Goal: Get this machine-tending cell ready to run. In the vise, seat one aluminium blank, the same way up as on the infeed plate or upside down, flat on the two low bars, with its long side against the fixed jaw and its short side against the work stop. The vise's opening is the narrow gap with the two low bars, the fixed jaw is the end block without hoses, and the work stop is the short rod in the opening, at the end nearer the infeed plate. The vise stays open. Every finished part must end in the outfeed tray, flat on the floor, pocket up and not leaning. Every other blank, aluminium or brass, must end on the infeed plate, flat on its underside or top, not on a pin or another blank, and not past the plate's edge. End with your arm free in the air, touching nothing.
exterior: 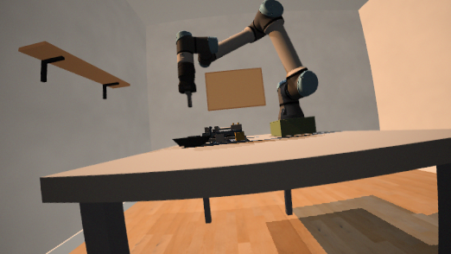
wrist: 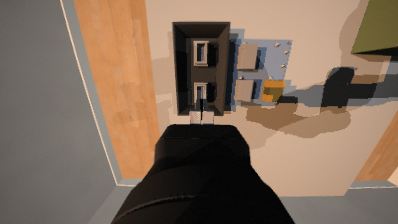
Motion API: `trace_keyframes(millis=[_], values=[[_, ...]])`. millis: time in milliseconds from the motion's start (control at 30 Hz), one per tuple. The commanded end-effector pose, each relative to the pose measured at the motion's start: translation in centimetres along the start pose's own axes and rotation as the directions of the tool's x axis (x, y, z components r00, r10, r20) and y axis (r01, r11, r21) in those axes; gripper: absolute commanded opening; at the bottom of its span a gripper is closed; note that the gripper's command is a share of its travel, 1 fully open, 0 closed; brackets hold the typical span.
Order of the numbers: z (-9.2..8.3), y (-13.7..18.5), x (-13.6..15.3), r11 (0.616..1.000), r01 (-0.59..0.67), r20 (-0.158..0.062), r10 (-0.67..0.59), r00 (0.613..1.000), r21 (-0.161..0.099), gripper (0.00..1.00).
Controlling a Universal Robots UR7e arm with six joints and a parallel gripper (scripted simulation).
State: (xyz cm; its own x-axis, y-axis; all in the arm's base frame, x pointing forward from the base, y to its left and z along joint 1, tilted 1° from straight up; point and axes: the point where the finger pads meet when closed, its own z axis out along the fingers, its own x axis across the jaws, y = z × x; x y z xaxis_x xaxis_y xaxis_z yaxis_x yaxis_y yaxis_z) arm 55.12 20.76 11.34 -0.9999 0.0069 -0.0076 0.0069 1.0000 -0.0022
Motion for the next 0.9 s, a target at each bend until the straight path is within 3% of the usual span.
trace_keyframes(millis=[0,367,767,867], values=[[-0.3,0.0,-0.2,1.000,0.000,0.006,0.000,1.000,0.000,0.00],[-0.2,0.0,0.6,1.000,0.001,0.003,-0.001,1.000,0.000,0.00],[-0.1,-0.5,10.6,1.000,0.001,0.003,-0.001,1.000,0.000,0.00],[0.0,-0.6,11.2,1.000,0.001,0.003,-0.001,1.000,0.000,0.00]])
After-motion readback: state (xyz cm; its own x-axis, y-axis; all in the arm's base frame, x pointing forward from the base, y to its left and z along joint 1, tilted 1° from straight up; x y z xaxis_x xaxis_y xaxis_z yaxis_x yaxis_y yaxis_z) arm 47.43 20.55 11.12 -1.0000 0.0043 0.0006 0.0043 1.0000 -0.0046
